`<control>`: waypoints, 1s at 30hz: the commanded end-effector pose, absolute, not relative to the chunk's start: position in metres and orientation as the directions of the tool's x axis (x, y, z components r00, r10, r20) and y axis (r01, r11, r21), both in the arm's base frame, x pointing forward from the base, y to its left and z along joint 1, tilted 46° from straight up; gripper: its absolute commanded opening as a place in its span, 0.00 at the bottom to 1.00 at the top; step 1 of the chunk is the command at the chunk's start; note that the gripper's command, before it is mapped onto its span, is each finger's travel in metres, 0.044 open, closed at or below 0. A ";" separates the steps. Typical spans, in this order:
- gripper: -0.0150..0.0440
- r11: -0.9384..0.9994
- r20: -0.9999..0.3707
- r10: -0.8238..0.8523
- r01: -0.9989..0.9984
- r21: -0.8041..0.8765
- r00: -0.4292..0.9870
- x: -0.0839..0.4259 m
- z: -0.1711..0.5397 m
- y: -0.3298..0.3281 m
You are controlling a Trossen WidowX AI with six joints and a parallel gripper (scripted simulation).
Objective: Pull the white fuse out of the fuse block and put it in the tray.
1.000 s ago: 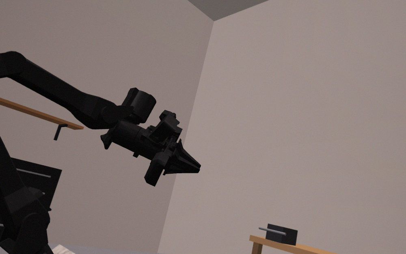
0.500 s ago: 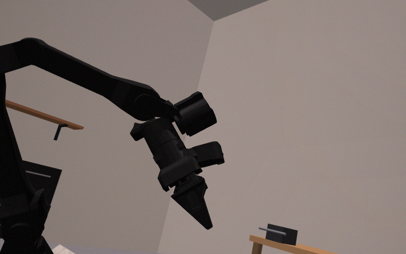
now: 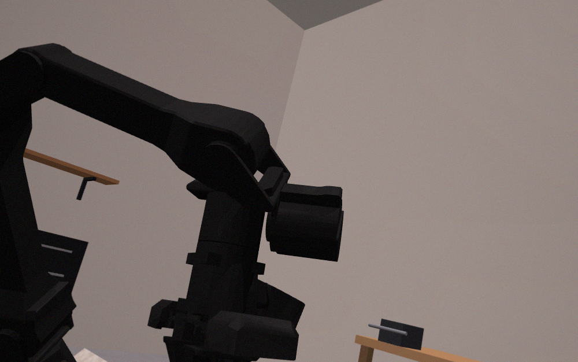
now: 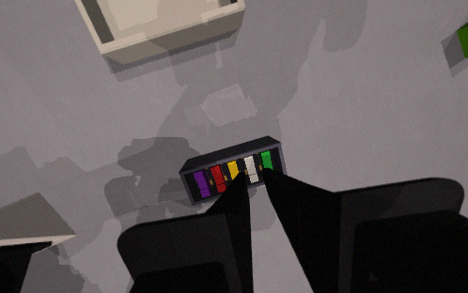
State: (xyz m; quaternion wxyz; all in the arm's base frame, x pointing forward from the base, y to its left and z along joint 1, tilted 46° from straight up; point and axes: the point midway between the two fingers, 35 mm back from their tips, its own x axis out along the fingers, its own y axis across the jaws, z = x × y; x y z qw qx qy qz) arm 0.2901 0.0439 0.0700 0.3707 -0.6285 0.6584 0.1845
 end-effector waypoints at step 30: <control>0.36 0.116 -0.701 -0.713 -0.987 -0.107 -0.008 0.293 0.060 0.014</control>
